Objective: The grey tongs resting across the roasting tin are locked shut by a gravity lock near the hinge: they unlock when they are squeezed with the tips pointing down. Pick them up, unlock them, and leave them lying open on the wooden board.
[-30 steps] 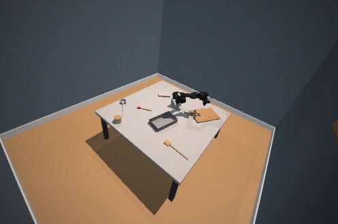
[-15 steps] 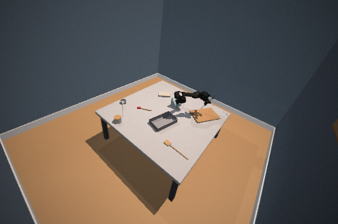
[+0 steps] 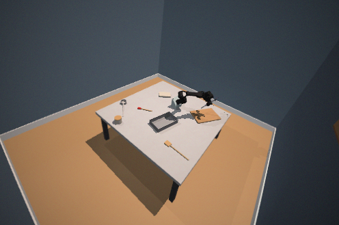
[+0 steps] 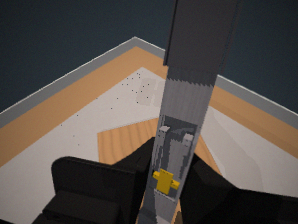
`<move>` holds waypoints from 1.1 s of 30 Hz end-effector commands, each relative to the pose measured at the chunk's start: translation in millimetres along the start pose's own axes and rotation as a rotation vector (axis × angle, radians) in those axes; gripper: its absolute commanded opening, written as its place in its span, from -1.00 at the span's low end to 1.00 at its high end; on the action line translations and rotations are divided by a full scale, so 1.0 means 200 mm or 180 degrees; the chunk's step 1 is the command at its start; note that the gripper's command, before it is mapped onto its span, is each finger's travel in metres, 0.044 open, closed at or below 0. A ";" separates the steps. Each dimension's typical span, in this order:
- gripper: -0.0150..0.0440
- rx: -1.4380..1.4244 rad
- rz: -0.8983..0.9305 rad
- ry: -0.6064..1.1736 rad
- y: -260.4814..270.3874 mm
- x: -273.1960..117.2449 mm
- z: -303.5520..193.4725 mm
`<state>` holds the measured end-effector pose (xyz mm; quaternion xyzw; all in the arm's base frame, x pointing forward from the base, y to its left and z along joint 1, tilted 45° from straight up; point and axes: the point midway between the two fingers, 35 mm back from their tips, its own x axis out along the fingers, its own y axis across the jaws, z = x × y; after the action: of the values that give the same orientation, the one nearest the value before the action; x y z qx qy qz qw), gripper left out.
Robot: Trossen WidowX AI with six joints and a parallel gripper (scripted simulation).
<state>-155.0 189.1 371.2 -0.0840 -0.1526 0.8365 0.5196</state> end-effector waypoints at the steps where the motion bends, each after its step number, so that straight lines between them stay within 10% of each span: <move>1: -1.00 0.0051 0.0018 0.0135 0.00 0.02 0.01; 33: -1.00 0.0170 0.0037 0.1553 -0.01 0.10 -0.02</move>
<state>-162.8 207.5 366.6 -0.2624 -0.0117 0.8039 0.5336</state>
